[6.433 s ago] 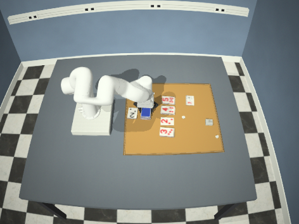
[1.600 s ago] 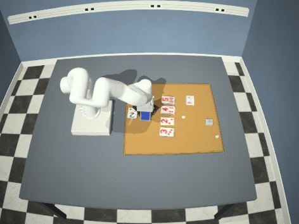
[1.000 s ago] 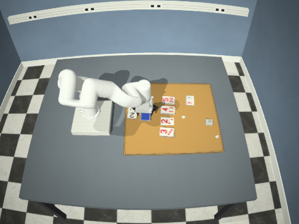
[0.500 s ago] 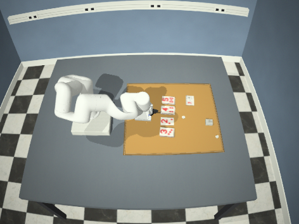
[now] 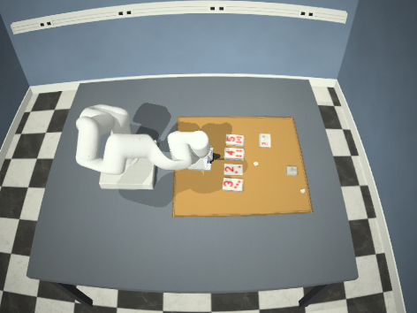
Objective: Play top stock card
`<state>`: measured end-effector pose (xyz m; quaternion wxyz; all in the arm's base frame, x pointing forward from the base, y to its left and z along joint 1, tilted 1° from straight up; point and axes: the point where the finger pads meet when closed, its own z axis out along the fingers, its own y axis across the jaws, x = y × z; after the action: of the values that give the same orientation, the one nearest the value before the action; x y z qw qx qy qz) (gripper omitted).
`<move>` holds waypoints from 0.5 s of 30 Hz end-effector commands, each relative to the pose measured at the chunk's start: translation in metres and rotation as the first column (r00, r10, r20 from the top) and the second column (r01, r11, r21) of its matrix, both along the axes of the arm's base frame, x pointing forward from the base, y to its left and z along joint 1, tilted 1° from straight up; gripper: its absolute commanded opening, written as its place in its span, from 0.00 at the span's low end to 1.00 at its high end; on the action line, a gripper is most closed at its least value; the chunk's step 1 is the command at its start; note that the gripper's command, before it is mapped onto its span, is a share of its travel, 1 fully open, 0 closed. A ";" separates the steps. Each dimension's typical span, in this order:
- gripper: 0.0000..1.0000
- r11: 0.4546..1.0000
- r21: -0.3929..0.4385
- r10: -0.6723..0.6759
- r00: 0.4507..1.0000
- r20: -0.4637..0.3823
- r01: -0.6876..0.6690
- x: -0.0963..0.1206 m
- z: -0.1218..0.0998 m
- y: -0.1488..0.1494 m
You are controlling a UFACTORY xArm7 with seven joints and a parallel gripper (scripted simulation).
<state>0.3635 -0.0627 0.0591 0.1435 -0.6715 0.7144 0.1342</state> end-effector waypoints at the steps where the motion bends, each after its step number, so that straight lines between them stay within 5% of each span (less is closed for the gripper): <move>1: 0.87 1.000 -0.001 0.000 1.000 0.003 0.000 0.001 -0.001 0.000; 15: 0.87 1.000 -0.001 0.000 1.000 0.003 0.000 0.001 -0.025 -0.001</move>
<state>0.3631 -0.0631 0.0382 0.1436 -0.6715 0.7145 0.1343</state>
